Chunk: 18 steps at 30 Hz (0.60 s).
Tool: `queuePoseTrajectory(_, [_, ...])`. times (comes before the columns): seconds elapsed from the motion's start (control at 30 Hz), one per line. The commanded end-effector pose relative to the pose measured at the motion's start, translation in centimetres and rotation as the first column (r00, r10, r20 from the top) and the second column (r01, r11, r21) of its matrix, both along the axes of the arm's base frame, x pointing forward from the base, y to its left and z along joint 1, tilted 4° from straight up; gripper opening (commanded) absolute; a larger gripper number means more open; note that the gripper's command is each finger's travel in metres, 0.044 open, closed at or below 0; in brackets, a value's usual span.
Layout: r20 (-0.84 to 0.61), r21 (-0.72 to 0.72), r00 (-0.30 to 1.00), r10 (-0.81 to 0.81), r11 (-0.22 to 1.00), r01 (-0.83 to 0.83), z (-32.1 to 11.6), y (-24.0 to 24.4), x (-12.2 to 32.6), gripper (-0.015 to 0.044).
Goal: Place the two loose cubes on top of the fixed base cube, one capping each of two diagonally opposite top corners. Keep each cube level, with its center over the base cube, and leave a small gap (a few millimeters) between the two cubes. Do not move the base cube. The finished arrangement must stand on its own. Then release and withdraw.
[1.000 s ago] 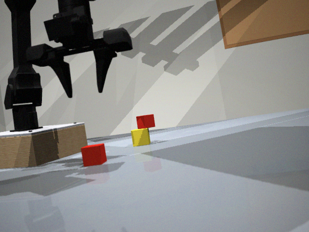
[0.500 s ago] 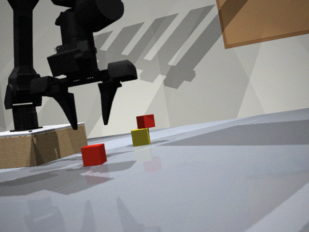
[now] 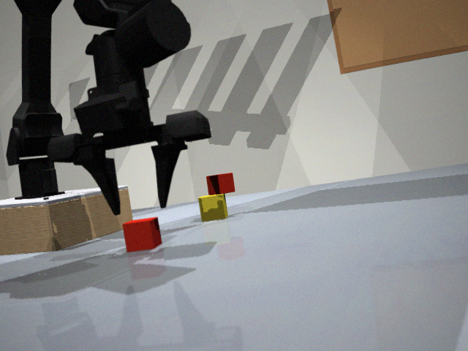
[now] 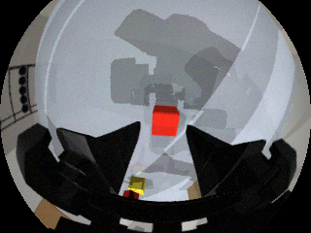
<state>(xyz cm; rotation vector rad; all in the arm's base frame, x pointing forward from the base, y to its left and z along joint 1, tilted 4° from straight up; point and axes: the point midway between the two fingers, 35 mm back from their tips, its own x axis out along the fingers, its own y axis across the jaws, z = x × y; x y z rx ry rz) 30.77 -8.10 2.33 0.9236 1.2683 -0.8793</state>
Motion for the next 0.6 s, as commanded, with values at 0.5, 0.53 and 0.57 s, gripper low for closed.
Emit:
queuePoseTrajectory(0.5, [-0.01, 0.007, 1.0, -0.002, 1.0, 0.002, -2.8, 0.1, -0.1, 0.0186])
queuePoseTrajectory(0.53, [-0.01, 0.007, 1.0, -0.002, 1.0, 0.002, -2.8, 0.1, -0.1, 0.016])
queuePoseTrajectory(0.57, [-0.01, 0.007, 1.0, -0.002, 1.0, 0.002, -2.8, 0.1, -0.1, 0.0134])
